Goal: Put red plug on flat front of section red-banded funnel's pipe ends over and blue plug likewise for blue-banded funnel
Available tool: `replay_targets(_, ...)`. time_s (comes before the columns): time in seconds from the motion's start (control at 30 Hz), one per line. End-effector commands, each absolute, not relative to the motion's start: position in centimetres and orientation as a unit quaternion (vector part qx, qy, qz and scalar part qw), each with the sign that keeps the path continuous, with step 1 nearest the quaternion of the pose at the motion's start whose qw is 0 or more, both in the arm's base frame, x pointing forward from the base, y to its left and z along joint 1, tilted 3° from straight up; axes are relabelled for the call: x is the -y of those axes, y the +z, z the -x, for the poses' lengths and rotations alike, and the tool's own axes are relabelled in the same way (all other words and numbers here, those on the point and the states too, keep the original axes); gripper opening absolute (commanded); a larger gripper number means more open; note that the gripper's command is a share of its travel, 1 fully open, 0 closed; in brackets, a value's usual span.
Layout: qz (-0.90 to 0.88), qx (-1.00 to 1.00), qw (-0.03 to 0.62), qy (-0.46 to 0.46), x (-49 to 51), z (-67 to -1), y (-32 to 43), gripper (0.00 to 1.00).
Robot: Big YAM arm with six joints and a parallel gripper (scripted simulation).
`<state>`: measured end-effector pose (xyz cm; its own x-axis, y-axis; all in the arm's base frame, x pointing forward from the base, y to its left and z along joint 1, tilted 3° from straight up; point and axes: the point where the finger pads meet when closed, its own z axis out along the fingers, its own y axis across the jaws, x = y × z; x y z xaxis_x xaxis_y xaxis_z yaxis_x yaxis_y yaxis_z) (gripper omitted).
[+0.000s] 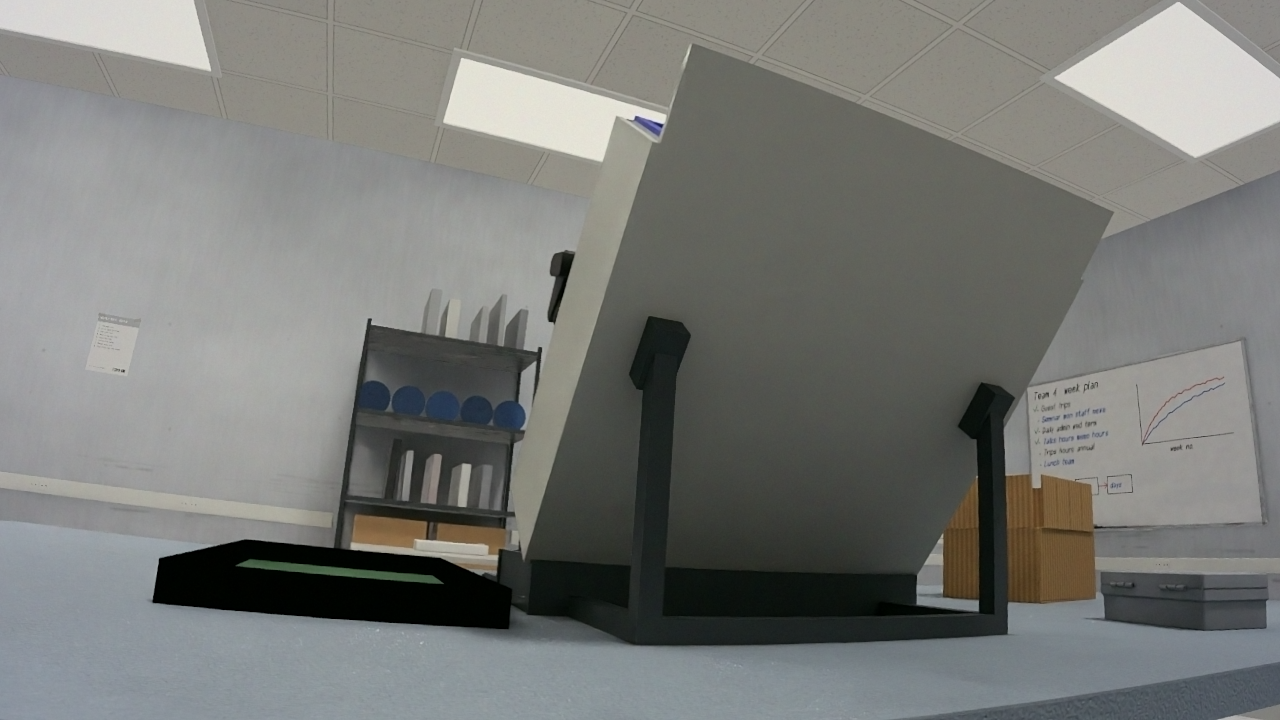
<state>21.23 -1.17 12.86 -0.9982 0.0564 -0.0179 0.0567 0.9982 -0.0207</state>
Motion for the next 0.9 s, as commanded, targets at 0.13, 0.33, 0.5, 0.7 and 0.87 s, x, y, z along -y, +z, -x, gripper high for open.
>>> replay_targets(0.13,-0.027,-0.999,0.027,-0.009,1.01,-22.67,14.64,0.59)
replay_targets(0.33,-0.027,-0.999,0.027,-0.009,1.0,-22.69,14.65,0.59)
replay_targets(0.5,-0.027,-0.999,0.023,-0.009,1.01,-22.7,14.66,0.59)
replay_targets(0.7,-0.028,-0.999,0.018,-0.01,1.01,-22.71,14.68,0.59)
replay_targets(0.87,-0.028,-0.999,0.015,-0.01,1.01,-22.72,14.7,0.59)
